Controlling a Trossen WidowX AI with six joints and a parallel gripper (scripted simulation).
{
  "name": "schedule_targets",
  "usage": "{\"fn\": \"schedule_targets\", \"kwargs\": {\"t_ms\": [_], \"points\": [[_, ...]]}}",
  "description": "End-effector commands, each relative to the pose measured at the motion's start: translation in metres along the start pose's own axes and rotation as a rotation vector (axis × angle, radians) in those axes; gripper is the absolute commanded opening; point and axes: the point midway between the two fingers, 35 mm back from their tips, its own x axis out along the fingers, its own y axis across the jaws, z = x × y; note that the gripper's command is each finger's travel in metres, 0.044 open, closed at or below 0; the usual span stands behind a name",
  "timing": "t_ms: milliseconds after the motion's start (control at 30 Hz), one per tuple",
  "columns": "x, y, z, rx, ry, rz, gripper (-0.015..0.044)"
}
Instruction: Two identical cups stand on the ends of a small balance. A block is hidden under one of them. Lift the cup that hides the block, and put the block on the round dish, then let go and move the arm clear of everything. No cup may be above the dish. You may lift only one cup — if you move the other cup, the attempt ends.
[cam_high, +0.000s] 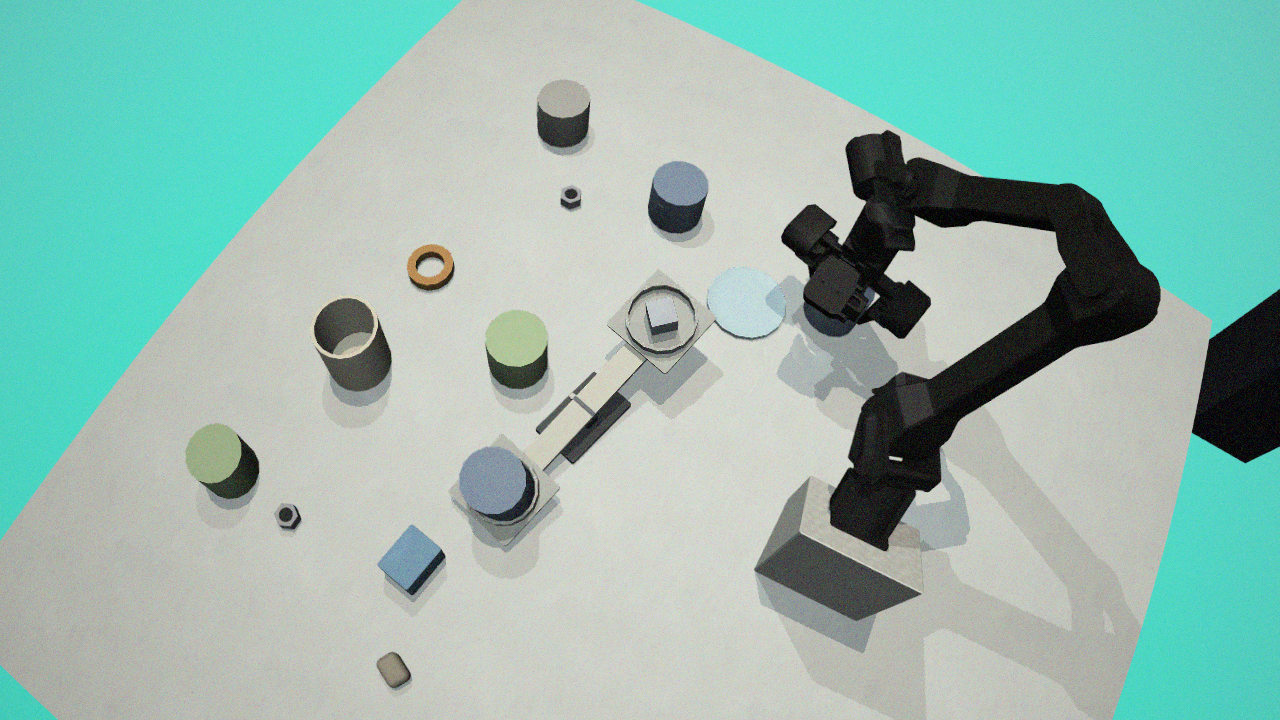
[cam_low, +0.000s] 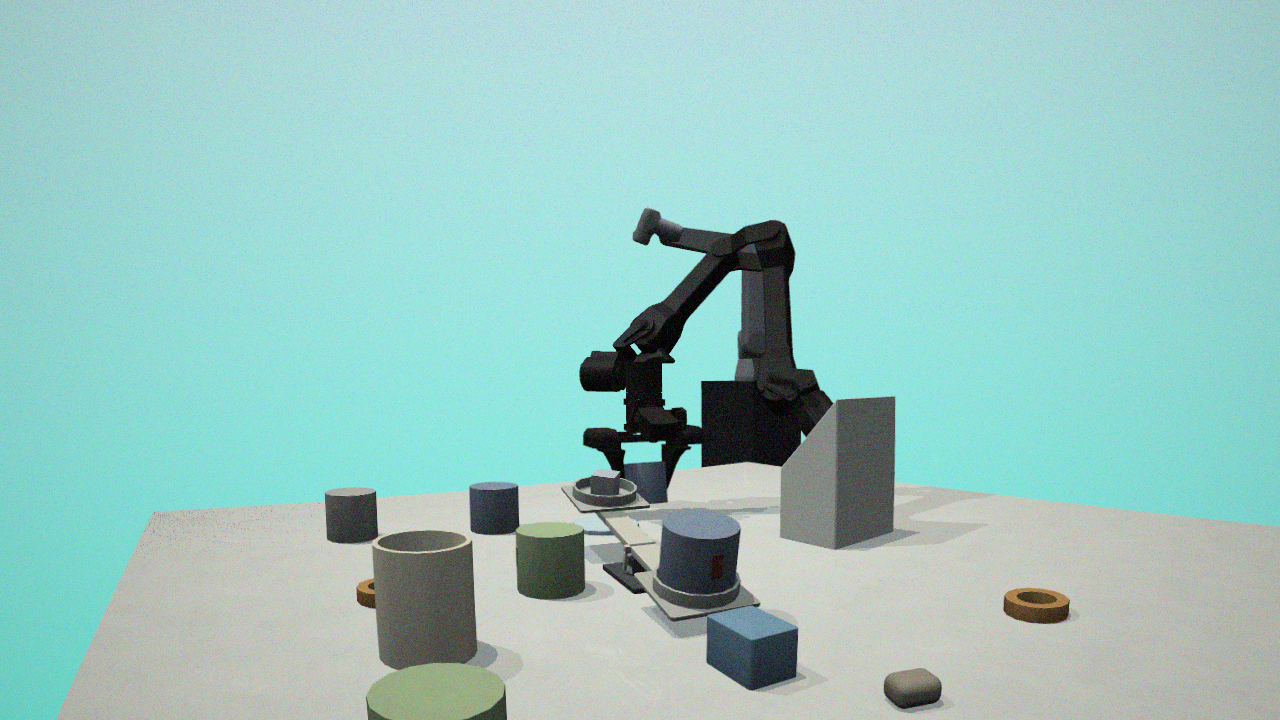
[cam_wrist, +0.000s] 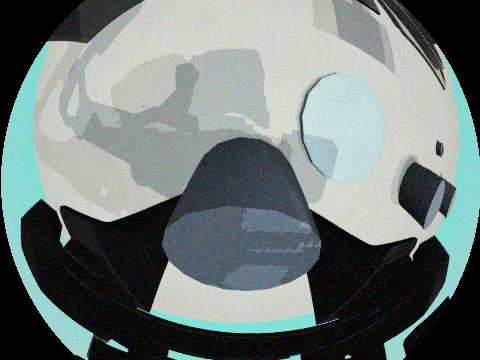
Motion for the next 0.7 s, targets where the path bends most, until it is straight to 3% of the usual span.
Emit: {"fn": "schedule_targets", "kwargs": {"t_ms": [0, 300, 667], "points": [[0.005, 0.000, 0.001, -0.006, -0.006, 0.002, 0.0000], [0.020, 0.000, 0.001, -0.006, -0.005, 0.003, 0.0000], [0.014, 0.000, 0.000, -0.001, 0.000, 0.000, 0.0289]]}}
